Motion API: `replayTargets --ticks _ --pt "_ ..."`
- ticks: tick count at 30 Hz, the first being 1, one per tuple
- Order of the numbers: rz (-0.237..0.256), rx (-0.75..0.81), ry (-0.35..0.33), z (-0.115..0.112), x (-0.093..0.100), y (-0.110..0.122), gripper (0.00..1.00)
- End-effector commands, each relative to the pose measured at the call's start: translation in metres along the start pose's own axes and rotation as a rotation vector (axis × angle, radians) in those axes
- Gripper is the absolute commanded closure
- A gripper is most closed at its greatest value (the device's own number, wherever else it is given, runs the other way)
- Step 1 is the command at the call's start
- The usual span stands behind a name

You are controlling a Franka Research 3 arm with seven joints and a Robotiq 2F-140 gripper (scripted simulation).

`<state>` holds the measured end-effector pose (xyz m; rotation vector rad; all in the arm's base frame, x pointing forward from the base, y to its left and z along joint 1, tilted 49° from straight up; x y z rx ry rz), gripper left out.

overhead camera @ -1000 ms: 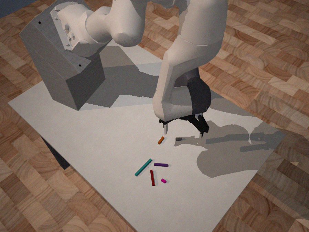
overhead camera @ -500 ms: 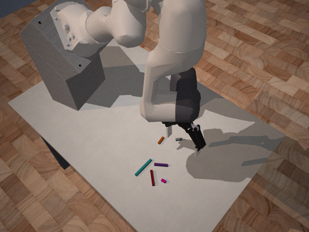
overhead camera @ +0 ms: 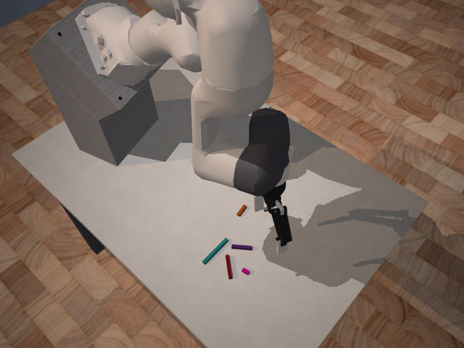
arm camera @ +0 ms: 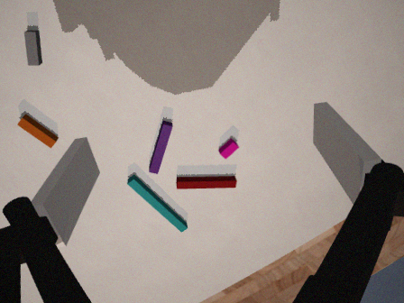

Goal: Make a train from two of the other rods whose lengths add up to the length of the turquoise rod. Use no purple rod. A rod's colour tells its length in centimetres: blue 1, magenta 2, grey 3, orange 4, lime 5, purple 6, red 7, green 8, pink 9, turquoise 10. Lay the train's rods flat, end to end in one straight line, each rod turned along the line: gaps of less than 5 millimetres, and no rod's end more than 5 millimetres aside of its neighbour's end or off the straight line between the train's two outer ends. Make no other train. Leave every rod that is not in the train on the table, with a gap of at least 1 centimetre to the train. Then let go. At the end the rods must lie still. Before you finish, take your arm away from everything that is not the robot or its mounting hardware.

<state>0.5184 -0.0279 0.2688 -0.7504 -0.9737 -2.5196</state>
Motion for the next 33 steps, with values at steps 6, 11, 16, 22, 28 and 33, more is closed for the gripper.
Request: replayTargets --ticks 6,11,16,22,28,33 --pt "-0.015 -0.325 -0.008 -0.015 -0.003 0.02 0.0" --pt "-0.015 -0.46 -0.012 -0.024 -0.005 0.028 0.0" --pt "-0.013 -0.616 -0.018 -0.035 -0.007 0.035 0.0" --pt "-0.007 -0.798 -0.026 -0.048 -0.01 0.041 0.0" --pt "0.0 -0.957 -0.035 -0.06 -0.013 0.045 0.0" --pt "0.008 -1.101 -0.045 -0.07 -0.017 0.047 0.0"
Point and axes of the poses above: the point where the finger pads meet when closed, its own x axis back along the fingers, its own y axis across the jaws, z = x × y, the point moved 5 cm from there along x, back along the fingers, and after that the axes turned 14 degrees about -x, right-handed, at the moved point
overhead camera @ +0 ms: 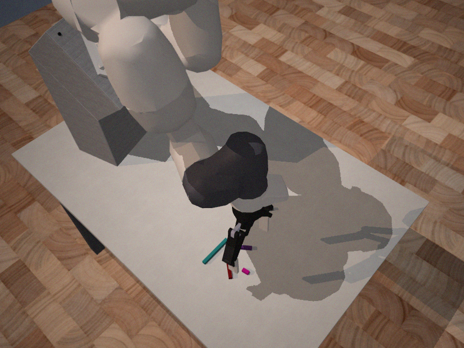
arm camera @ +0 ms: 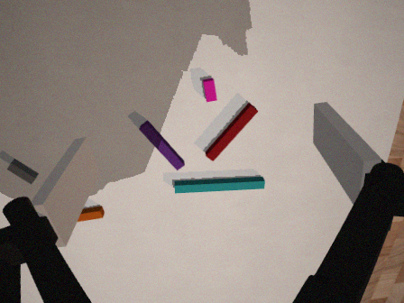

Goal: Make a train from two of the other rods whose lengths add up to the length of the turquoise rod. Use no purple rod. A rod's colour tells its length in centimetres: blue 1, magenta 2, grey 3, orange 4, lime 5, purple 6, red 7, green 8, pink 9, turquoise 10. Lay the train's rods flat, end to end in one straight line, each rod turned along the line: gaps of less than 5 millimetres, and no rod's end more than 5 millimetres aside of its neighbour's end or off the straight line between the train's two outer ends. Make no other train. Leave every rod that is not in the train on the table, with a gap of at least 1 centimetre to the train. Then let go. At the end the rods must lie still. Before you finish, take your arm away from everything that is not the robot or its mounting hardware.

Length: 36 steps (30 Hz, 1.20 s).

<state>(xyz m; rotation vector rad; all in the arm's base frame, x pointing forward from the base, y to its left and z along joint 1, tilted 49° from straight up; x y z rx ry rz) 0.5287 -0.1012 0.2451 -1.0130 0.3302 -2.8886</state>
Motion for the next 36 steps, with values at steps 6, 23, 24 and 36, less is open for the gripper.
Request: replayTargets --ticks 6,23,24,36 --pt "-0.009 -0.305 -0.02 -0.009 -0.008 0.019 0.0" --pt "0.009 -0.726 -0.077 -0.031 -0.023 0.04 0.0" --pt "0.01 -0.75 -0.081 -0.032 -0.024 0.041 0.0" --pt "0.013 -0.838 -0.097 -0.038 -0.027 0.044 0.85"
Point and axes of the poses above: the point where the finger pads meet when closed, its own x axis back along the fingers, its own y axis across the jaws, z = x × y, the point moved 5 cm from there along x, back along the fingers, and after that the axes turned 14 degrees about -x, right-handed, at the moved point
